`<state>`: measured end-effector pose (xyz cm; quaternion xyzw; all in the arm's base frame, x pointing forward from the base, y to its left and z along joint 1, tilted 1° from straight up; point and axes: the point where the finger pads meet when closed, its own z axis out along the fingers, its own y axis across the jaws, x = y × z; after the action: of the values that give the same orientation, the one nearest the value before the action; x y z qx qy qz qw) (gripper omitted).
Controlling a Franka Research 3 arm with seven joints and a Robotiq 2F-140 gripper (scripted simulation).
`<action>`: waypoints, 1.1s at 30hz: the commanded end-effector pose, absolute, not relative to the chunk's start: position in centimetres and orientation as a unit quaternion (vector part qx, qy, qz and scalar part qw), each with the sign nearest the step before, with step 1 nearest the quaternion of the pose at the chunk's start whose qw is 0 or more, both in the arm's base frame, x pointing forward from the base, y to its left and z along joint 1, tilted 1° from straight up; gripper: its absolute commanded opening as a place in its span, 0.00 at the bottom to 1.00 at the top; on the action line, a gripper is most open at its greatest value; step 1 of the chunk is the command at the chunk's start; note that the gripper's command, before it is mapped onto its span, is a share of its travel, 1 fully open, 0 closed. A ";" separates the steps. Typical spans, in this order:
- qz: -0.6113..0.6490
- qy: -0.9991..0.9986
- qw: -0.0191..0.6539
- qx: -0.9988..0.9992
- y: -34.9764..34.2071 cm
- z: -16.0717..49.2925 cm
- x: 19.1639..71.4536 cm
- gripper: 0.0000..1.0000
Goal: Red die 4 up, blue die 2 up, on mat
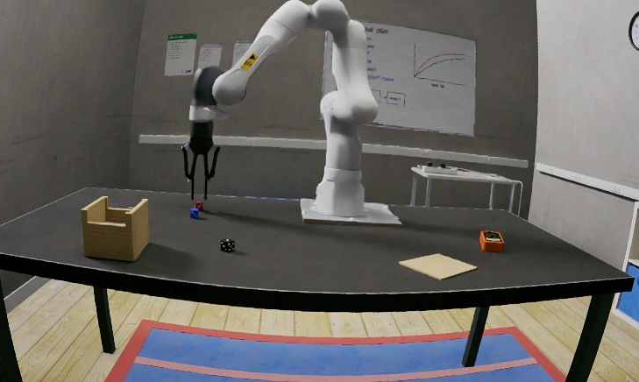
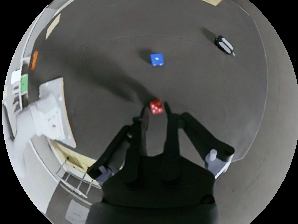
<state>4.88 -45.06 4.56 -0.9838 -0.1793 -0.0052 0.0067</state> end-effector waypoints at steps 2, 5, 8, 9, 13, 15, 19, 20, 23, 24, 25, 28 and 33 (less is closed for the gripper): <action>-0.006 -0.181 0.006 -0.984 -45.1 4.5 5.0 0.32; -0.006 -0.181 0.006 -0.984 -45.1 4.5 5.0 0.32; -0.006 -0.181 0.006 -0.984 -45.1 4.5 5.0 0.32; -0.006 -0.181 0.006 -0.984 -45.1 4.5 5.0 0.32; -0.006 -0.181 0.006 -0.984 -45.1 4.5 5.0 0.32; -0.006 -0.181 0.006 -0.984 -45.1 4.4 5.0 0.32; -0.006 -0.181 0.006 -0.984 -45.1 4.1 5.0 0.32; -0.006 -0.181 0.006 -0.984 -45.1 3.9 5.0 0.32; -0.006 -0.181 0.006 -0.984 -45.1 3.8 5.0 0.32; -0.006 -0.181 0.006 -0.984 -45.1 3.6 5.0 0.32; -0.006 -0.181 0.006 -0.984 -45.1 3.4 5.0 0.32; -0.006 -0.181 0.006 -0.984 -45.0 2.9 5.0 0.32; -0.006 -0.181 0.006 -0.984 -45.0 2.1 5.0 0.32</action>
<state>4.94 -44.80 2.46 -0.9844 -0.1758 -0.0048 0.0109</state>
